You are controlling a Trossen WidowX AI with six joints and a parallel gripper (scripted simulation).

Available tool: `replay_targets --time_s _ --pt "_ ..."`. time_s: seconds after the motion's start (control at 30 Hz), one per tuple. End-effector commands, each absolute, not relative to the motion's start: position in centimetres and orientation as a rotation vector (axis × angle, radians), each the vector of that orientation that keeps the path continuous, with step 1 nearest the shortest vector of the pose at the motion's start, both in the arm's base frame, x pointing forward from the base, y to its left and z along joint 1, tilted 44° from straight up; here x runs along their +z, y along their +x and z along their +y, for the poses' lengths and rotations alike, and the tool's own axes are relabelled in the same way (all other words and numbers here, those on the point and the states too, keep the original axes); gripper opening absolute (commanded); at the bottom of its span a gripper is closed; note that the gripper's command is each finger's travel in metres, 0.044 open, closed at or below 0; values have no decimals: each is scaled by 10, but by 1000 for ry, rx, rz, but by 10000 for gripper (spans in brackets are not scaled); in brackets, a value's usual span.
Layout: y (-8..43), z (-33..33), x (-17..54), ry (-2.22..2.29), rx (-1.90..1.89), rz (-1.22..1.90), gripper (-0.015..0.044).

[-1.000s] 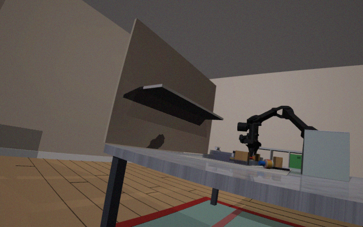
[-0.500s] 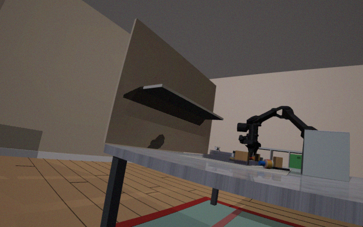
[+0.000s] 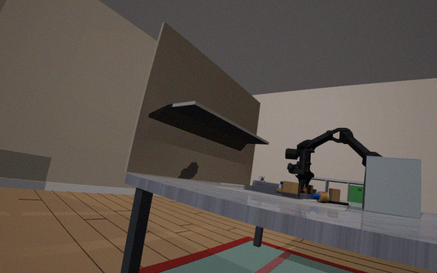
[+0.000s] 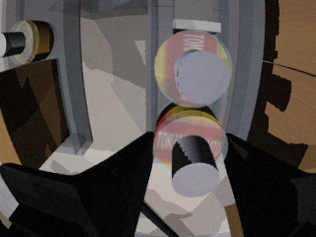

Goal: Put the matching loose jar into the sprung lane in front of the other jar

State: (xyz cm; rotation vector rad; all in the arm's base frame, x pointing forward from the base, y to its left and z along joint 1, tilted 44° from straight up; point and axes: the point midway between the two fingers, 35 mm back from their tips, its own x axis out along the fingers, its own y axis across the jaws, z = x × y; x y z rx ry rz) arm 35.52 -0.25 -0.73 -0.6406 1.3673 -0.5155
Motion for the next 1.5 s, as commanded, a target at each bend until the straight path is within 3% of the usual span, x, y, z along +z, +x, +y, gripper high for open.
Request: replay_targets --time_s 0.0,1.47 --pt "360 -3 -7 -636 -521 1342 0" --pt "360 -12 -16 -637 -521 1342 0"
